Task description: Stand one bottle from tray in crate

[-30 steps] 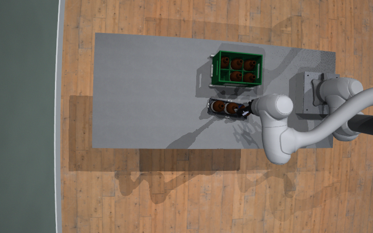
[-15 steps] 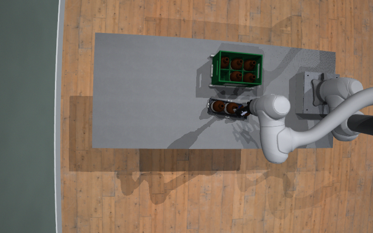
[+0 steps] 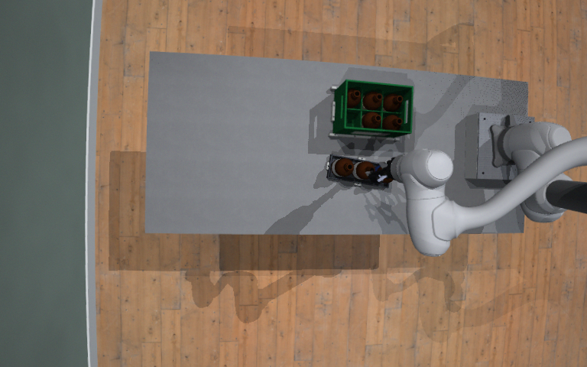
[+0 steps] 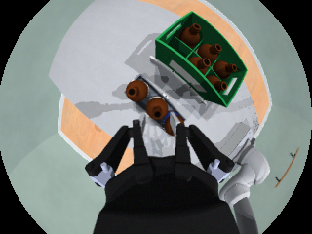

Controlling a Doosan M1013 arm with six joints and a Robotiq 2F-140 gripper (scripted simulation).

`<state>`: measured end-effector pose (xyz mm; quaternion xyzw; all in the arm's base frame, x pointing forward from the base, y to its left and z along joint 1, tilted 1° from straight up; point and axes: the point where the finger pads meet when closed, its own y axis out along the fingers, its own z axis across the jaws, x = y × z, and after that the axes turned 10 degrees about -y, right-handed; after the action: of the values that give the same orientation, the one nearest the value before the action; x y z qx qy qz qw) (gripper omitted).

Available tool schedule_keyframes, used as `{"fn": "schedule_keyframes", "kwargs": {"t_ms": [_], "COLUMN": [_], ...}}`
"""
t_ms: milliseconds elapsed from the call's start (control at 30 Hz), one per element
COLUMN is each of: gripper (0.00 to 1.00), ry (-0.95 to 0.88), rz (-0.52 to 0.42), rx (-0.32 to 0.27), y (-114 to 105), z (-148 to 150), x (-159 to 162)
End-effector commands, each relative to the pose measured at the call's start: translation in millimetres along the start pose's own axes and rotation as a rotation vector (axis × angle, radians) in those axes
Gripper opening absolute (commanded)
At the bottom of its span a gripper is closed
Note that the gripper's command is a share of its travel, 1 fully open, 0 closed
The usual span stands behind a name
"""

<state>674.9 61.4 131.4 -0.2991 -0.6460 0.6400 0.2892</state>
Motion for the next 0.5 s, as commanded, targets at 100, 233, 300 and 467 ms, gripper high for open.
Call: {"fn": "schedule_keyframes", "kwargs": {"t_ms": [100, 233, 300, 467], "gripper": [0.38, 0.38, 0.38, 0.38], "ry": [0.0, 0.0, 0.0, 0.0], "rz": [0.0, 0.0, 0.0, 0.0], "rx": [0.0, 0.0, 0.0, 0.0], "y": [3.1, 4.2, 4.3, 4.4], "z": [0.0, 0.0, 0.0, 0.0], "x": [0.0, 0.0, 0.0, 0.0]}}
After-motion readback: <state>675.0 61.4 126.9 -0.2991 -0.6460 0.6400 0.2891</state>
